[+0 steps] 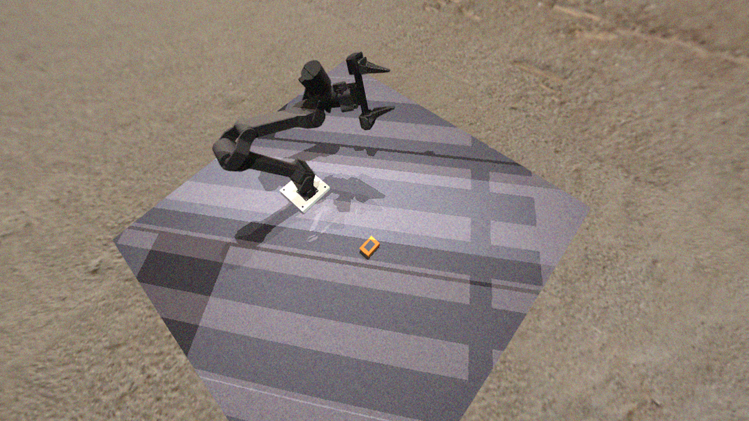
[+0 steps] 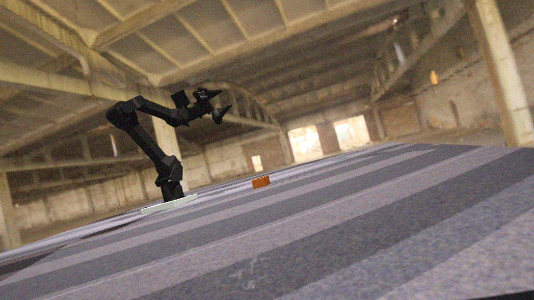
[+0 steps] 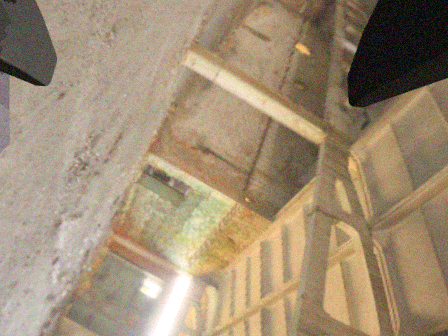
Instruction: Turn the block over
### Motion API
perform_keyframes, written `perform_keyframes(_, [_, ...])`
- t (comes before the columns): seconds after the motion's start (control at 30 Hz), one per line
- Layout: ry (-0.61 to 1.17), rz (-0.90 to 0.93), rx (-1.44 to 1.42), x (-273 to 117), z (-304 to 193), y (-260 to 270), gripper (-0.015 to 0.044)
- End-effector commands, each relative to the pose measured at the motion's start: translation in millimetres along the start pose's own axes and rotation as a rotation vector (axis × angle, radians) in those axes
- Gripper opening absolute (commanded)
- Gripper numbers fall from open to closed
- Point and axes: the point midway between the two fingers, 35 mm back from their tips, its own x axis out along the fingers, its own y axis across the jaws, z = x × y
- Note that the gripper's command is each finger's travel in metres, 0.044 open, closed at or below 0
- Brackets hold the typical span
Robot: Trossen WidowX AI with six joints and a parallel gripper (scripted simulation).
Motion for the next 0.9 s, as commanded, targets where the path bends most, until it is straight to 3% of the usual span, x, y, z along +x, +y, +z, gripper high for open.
perform_keyframes(0.0, [0.054,-0.214,-0.41,50,4,-55,0.044])
perform_keyframes(0.47, [0.301,-0.741,-0.887,90,75,-193,0.044])
perform_keyframes(0.87, [0.78,-1.211,-0.858,37,155,-309,0.044])
